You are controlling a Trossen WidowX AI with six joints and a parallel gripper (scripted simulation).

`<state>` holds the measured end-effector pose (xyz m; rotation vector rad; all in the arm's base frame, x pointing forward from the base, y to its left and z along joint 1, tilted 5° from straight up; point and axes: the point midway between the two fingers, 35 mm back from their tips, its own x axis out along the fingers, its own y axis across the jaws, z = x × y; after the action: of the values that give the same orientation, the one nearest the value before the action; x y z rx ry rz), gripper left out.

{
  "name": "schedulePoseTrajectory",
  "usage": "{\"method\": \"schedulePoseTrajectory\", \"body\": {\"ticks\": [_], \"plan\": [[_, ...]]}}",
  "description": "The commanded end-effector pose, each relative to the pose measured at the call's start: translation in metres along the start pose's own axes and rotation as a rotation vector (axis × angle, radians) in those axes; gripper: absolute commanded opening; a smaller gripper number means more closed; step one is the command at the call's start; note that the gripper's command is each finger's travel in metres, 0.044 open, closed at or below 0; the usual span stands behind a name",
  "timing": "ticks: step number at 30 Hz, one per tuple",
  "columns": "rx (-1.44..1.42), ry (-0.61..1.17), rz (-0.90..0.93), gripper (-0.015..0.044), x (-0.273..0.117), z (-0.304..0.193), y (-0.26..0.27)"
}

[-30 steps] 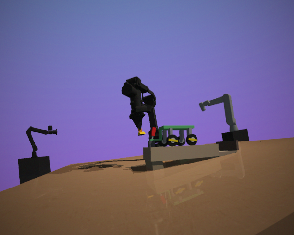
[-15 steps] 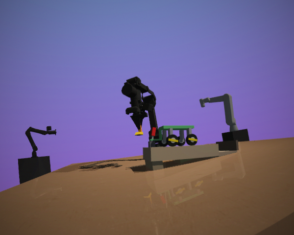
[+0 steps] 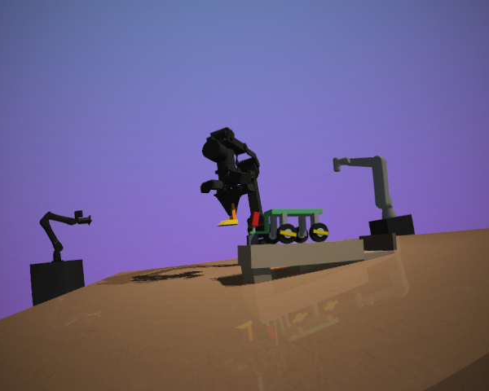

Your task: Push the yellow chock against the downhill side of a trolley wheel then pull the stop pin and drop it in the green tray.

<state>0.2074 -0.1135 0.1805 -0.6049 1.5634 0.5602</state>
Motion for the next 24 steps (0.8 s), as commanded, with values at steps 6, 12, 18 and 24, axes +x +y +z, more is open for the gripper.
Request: {"method": "schedulePoseTrajectory", "body": {"ticks": [6,12,18,24], "plan": [[0.302,0.001,0.004,0.0000,0.0001,-0.0001,0.0003],[0.511,0.001,0.005,0.0000,0.0001,-0.0001,0.0002],[0.633,0.001,0.006,0.0000,0.0001,-0.0002,0.0002],[0.633,0.001,0.006,0.0000,0.0003,0.0020,0.0018]]}}
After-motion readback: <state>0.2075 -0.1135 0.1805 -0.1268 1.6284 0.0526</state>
